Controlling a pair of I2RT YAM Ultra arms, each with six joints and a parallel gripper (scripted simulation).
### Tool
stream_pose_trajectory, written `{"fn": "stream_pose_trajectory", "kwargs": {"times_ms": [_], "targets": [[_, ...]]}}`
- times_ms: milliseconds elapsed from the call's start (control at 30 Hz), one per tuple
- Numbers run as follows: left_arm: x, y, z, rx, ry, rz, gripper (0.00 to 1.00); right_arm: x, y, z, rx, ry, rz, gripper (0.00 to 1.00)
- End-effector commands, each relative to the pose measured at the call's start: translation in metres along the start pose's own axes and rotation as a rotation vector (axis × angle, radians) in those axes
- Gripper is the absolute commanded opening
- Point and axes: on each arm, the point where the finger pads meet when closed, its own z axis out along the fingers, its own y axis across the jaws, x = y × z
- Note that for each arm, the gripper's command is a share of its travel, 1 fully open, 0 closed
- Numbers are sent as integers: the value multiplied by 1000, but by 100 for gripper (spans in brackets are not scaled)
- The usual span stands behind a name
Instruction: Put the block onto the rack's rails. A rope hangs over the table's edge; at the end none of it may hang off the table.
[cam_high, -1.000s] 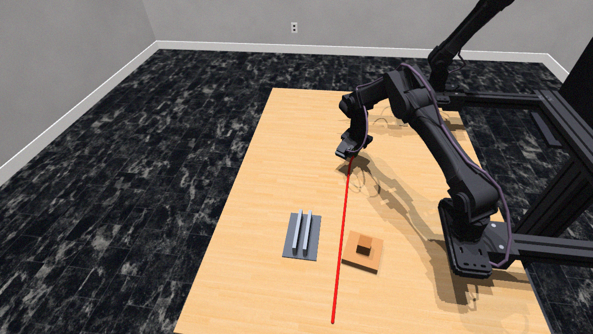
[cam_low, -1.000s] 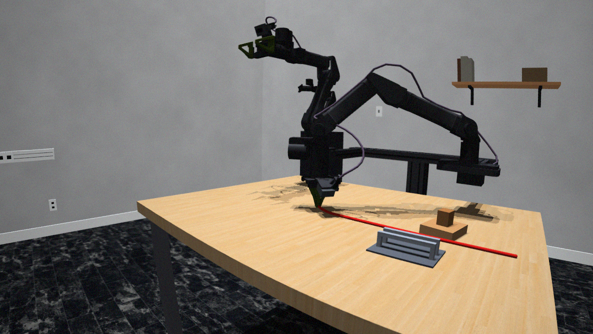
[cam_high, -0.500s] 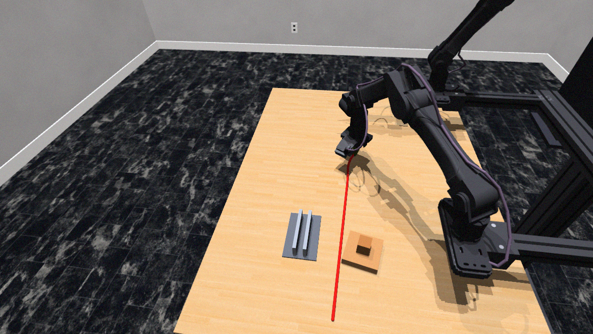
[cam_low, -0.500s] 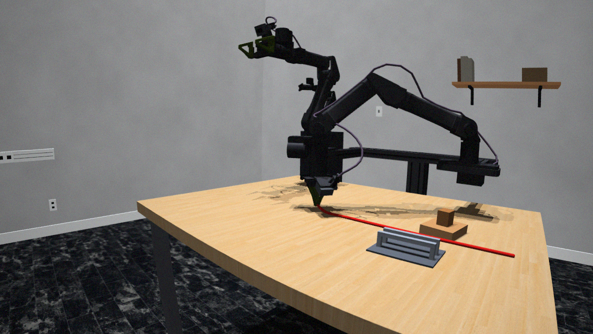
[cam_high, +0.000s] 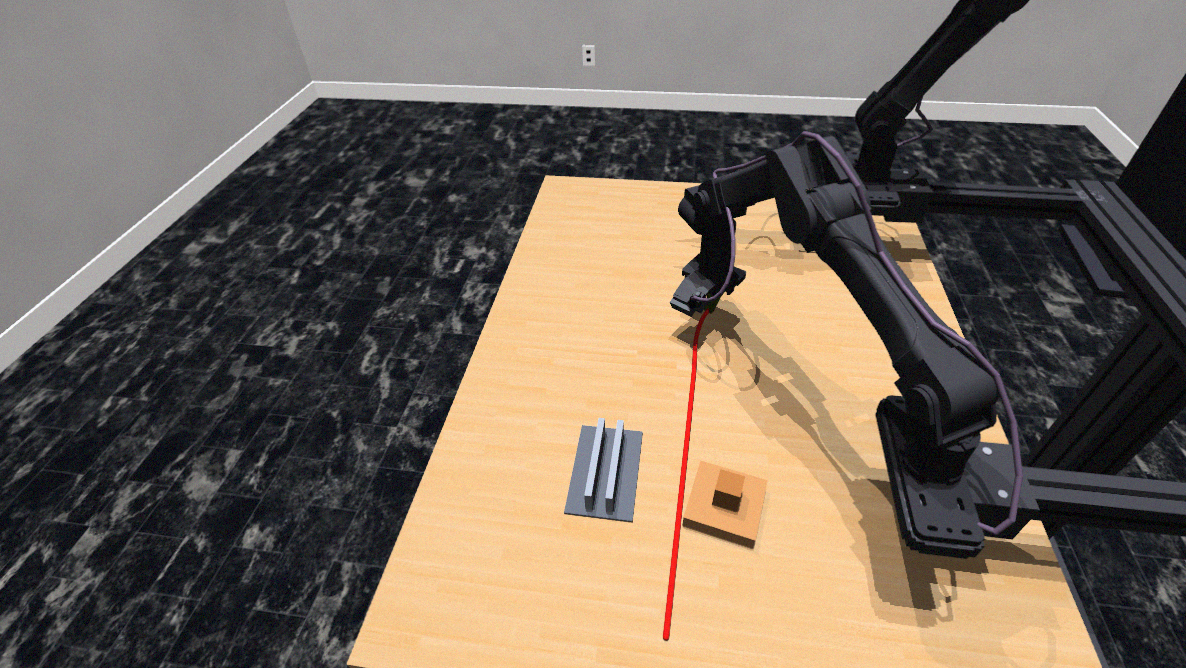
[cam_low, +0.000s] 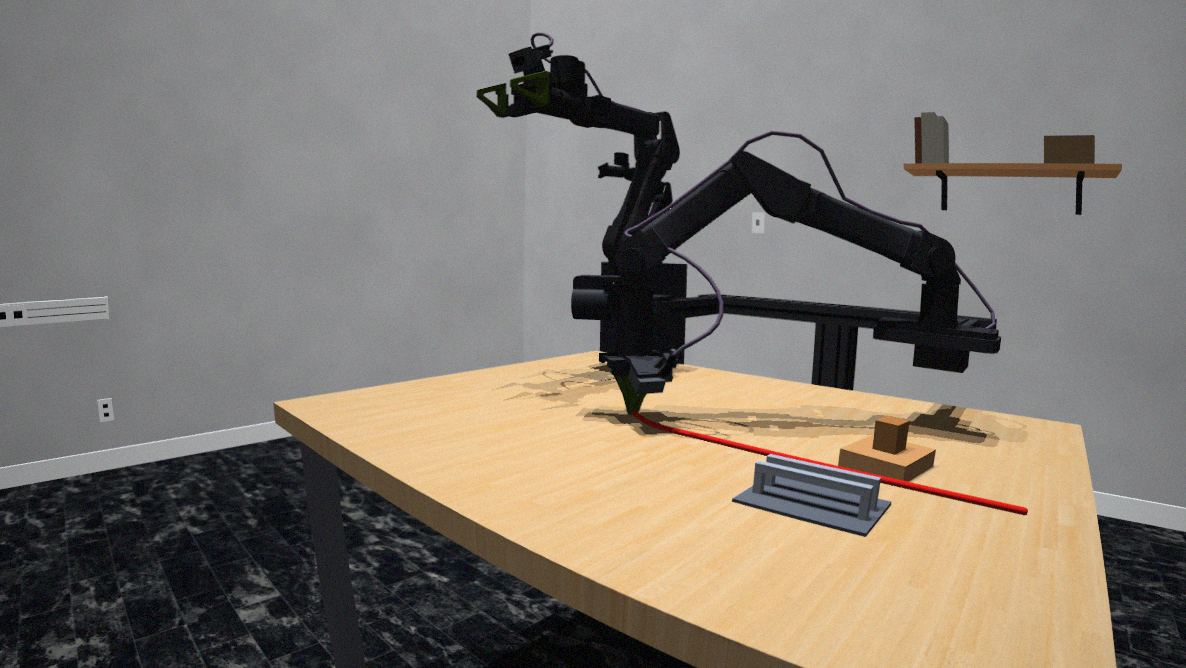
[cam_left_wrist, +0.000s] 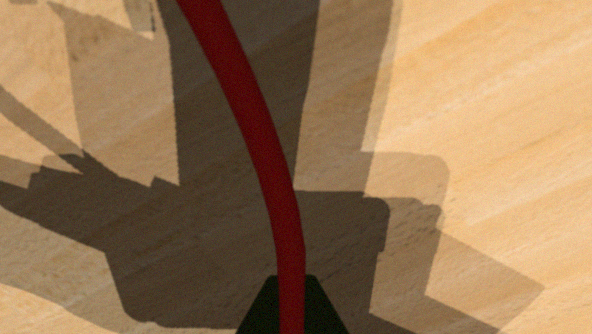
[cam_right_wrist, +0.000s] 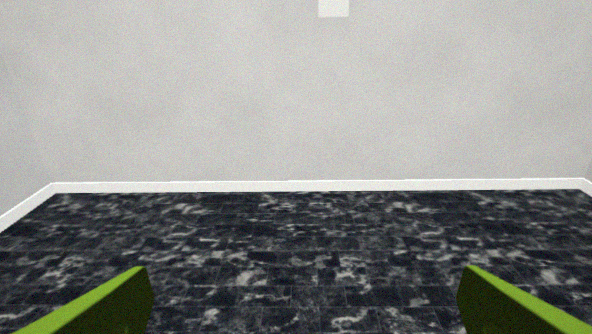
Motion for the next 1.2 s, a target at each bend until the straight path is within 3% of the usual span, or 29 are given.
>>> {"fn": "stream_pose_trajectory", "kwargs": {"times_ms": [0,1000,1033,1167], "targets": [[14,-7,-13,27,7,17,9,-41,5,-13,-18,-102,-6,100],[30,-20,-21,53,17,31,9,-41,5,-13,-18,-102,-6,100],[29,-22,-22,56,19,27,100,-41,5,-13,-18,-102,-6,100],[29,-24,-23,61,22,27,100,-41,5,-13,-18,-102,-6,100]]}}
